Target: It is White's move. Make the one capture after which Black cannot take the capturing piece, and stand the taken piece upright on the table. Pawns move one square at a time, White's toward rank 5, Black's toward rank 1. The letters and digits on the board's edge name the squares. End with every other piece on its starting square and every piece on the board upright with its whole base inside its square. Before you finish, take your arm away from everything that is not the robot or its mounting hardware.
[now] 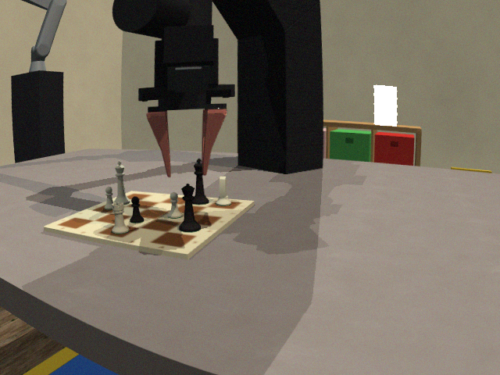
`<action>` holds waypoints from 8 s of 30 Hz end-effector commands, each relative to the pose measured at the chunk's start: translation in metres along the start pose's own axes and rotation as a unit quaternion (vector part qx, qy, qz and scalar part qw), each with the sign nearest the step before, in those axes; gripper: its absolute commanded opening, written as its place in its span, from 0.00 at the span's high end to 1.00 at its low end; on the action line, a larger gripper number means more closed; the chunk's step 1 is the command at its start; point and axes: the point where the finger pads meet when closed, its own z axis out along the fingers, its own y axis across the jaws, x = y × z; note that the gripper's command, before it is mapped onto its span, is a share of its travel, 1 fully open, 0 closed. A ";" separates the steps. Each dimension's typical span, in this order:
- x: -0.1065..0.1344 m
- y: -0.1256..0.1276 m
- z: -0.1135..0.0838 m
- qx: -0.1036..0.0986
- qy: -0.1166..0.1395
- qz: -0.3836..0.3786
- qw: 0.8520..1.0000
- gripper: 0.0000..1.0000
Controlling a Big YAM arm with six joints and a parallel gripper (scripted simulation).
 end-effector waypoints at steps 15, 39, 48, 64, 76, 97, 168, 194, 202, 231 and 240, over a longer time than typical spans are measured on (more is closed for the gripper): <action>0.003 -0.008 -0.001 0.005 -0.004 0.004 1.000 0.61; 0.006 -0.004 0.006 0.002 0.001 0.000 1.000 0.61; 0.002 -0.006 0.018 0.004 -0.002 0.001 1.000 0.61; 0.002 -0.006 0.044 0.004 -0.002 0.001 1.000 0.61; 0.002 -0.008 0.042 0.005 -0.004 0.002 1.000 0.61; 0.002 -0.008 0.042 0.005 -0.004 0.002 1.000 0.61; 0.007 0.002 -0.057 -0.004 0.009 0.004 1.000 1.00; 0.166 -0.149 -0.052 -0.002 -0.007 0.300 0.954 1.00; 0.173 -0.154 -0.052 0.003 -0.002 0.306 0.952 1.00; 0.176 -0.157 0.031 0.006 -0.003 0.298 0.955 1.00; 0.176 -0.157 0.044 0.006 -0.002 0.298 0.955 1.00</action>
